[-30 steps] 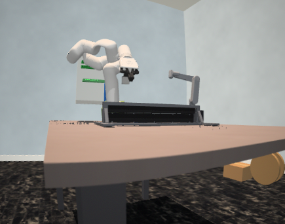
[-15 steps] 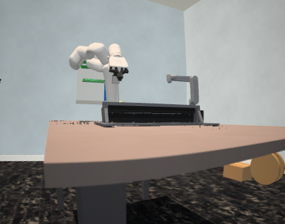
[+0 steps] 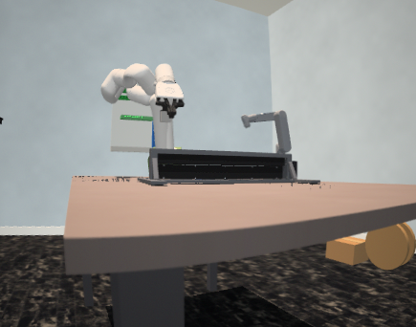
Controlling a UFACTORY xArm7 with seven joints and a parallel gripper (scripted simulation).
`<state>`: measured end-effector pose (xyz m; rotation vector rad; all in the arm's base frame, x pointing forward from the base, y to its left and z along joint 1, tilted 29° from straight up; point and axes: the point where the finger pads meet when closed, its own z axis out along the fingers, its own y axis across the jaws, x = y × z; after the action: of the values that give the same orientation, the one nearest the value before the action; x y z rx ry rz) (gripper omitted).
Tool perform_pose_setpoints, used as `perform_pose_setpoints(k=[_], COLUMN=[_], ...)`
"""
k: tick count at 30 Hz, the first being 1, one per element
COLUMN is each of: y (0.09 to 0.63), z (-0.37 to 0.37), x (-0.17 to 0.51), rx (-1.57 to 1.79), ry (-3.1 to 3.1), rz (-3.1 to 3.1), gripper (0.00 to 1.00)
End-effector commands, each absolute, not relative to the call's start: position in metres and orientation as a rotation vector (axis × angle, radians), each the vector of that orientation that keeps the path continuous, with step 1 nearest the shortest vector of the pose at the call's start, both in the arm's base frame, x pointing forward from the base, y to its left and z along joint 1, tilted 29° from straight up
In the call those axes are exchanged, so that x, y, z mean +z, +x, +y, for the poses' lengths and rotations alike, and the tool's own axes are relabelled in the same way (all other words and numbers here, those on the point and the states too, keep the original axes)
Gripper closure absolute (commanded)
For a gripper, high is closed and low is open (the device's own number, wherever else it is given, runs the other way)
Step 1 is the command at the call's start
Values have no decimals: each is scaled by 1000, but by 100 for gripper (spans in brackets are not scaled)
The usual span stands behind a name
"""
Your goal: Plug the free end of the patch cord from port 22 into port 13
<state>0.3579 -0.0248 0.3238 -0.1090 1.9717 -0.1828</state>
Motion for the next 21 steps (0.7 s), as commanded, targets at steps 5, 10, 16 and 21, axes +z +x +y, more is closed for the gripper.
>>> perform_pose_setpoints(k=[5, 10, 16, 21], y=[372, 401, 441, 459], z=[-26, -29, -32, -34], x=[319, 307, 290, 282], rx=[-184, -184, -184, -184], ry=[-109, -109, -109, -109], rz=[1970, 1970, 1970, 1970], gripper=[100, 100, 100, 100])
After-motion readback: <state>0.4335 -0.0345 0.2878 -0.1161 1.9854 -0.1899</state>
